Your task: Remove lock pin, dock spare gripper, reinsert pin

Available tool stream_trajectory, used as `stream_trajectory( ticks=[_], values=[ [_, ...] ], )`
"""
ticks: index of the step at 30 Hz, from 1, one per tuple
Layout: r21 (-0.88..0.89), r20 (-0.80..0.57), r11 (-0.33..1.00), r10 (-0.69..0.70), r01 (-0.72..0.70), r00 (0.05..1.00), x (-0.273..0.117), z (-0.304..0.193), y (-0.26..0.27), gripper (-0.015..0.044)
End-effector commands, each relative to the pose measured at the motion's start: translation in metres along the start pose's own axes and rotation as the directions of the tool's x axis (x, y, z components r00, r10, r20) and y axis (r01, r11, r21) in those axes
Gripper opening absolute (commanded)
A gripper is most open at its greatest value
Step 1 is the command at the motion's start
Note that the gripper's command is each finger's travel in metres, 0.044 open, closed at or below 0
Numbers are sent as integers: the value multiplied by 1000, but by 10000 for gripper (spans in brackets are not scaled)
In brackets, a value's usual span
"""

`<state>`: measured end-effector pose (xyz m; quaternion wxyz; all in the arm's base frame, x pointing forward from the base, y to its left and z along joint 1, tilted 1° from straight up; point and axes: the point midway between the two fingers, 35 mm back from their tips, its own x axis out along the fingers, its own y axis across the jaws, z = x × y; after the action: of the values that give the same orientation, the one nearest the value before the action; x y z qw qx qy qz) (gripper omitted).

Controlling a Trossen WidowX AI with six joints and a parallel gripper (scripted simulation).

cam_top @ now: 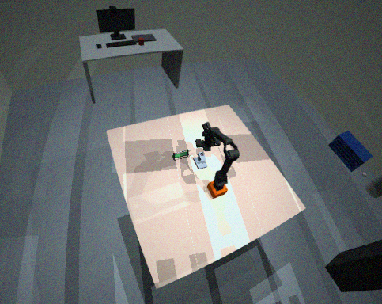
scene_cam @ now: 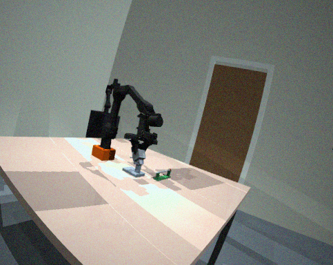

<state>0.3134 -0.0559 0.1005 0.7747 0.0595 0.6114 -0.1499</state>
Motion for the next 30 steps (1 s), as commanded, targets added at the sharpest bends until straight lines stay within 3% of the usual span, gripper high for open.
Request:
stream_trajectory(
  ticks=[1,30],
  values=[
    [-23,-27,1000,10,-11,1000,-8,0,5,0],
    [-139,-356,988,19,-74,934,-66,-36,27,0]
  ],
)
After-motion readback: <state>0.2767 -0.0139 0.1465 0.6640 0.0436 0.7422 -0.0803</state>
